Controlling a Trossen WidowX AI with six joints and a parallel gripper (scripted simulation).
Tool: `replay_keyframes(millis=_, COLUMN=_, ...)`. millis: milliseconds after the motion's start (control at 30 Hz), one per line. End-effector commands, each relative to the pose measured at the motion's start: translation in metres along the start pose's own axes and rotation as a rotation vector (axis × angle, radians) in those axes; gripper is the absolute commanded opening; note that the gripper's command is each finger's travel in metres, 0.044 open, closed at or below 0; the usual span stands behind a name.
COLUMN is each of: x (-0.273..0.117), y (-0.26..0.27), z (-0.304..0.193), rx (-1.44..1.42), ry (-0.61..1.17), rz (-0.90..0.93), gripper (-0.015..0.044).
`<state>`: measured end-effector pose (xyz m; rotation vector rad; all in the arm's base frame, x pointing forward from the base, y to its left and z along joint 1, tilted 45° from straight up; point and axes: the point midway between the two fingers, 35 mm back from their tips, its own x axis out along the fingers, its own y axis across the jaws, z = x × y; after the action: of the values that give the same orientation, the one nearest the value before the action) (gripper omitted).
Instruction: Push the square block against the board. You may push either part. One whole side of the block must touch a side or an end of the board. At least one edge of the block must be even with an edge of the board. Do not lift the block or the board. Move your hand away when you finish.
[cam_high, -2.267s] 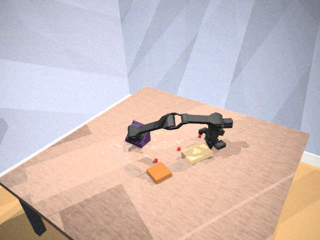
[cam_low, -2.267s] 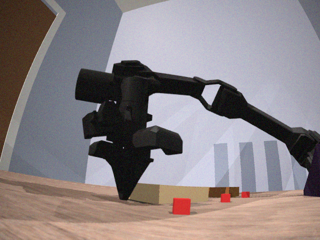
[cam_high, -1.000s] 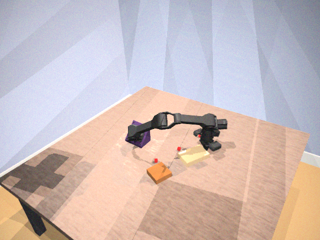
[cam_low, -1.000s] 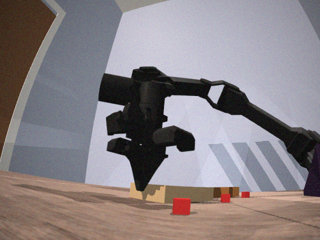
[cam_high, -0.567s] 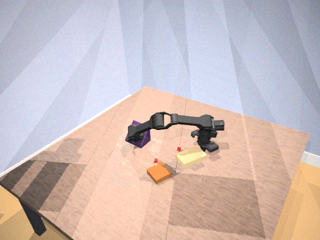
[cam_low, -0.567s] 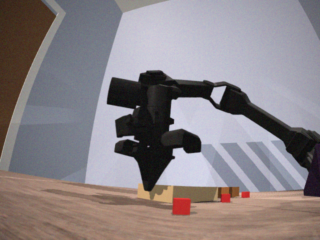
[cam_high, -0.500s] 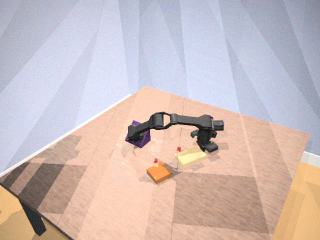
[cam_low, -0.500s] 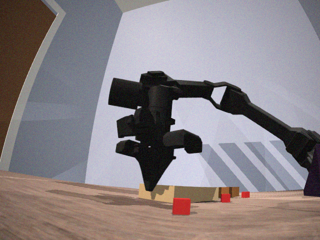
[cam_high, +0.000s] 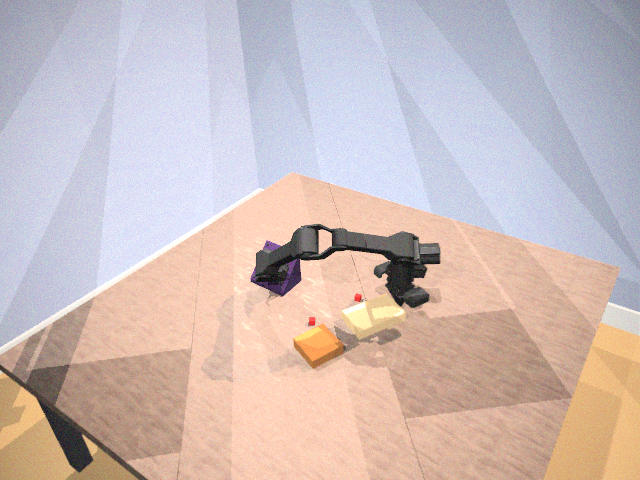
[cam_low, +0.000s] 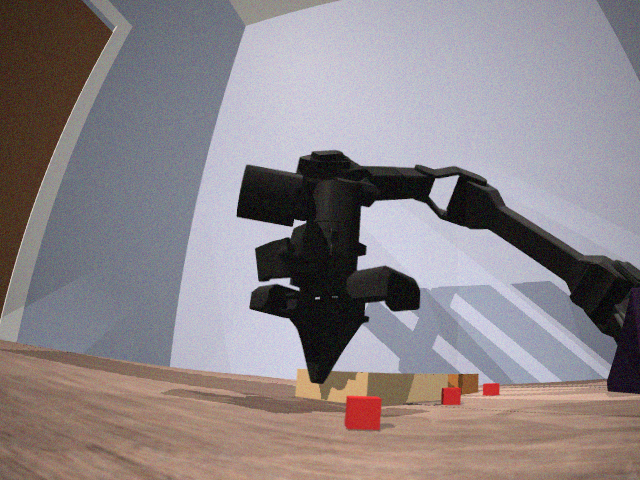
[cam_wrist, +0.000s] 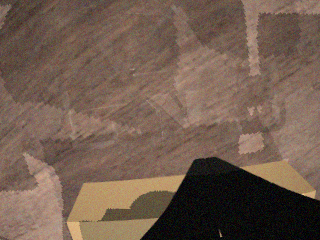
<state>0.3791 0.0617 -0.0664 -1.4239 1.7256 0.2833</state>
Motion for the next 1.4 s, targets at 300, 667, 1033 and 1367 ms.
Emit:
replay_keyframes(millis=300, x=0.01, y=0.005, z=-0.021, rx=-0.008, ry=0.026, rz=0.016, gripper=0.0)
replay_keyframes(millis=667, x=0.01, y=0.003, z=-0.005, rx=-0.007, ry=0.025, rz=0.016, gripper=0.0)
replay_keyframes(millis=1033, x=0.01, y=0.002, z=0.013, rx=-0.007, ry=0.024, rz=0.015, gripper=0.0)
replay_keyframes(millis=1367, x=0.01, y=0.001, z=0.028, rx=-0.006, ry=0.023, rz=0.015, gripper=0.0)
